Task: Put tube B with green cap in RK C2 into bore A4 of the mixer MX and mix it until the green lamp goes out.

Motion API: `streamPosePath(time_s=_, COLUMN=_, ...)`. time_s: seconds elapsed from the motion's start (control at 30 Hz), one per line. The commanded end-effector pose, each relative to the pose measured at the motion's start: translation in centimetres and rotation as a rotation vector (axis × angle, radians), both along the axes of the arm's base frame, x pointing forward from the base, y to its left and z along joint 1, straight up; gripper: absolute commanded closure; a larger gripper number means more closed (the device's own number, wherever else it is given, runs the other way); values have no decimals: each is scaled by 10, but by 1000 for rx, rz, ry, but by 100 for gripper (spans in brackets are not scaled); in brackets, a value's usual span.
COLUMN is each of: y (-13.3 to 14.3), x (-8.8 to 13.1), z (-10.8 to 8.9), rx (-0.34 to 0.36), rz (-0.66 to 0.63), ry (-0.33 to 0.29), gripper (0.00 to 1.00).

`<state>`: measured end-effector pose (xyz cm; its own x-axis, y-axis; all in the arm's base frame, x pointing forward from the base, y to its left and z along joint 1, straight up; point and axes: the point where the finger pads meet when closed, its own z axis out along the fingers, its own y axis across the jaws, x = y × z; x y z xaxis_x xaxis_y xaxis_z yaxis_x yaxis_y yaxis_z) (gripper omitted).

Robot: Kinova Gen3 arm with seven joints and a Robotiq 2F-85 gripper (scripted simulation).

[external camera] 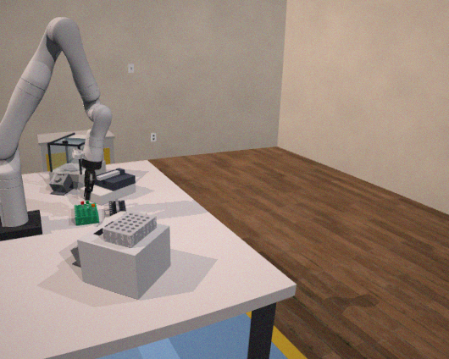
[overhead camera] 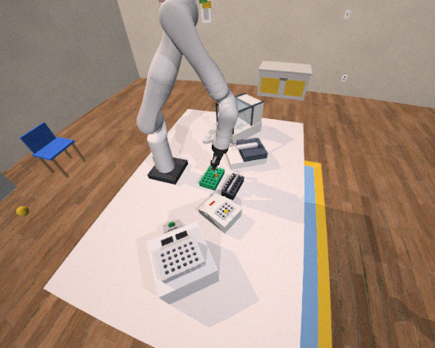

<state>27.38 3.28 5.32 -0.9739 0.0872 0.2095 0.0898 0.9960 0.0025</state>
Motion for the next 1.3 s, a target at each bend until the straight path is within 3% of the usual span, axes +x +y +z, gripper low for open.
streamPosePath(time_s=0.0, y=0, x=0, z=0, rx=0, rz=0, ry=-1, gripper=58)
streamPosePath(time_s=1.27, y=0, x=0, z=-12, rx=0, rz=0, ry=-1, gripper=58)
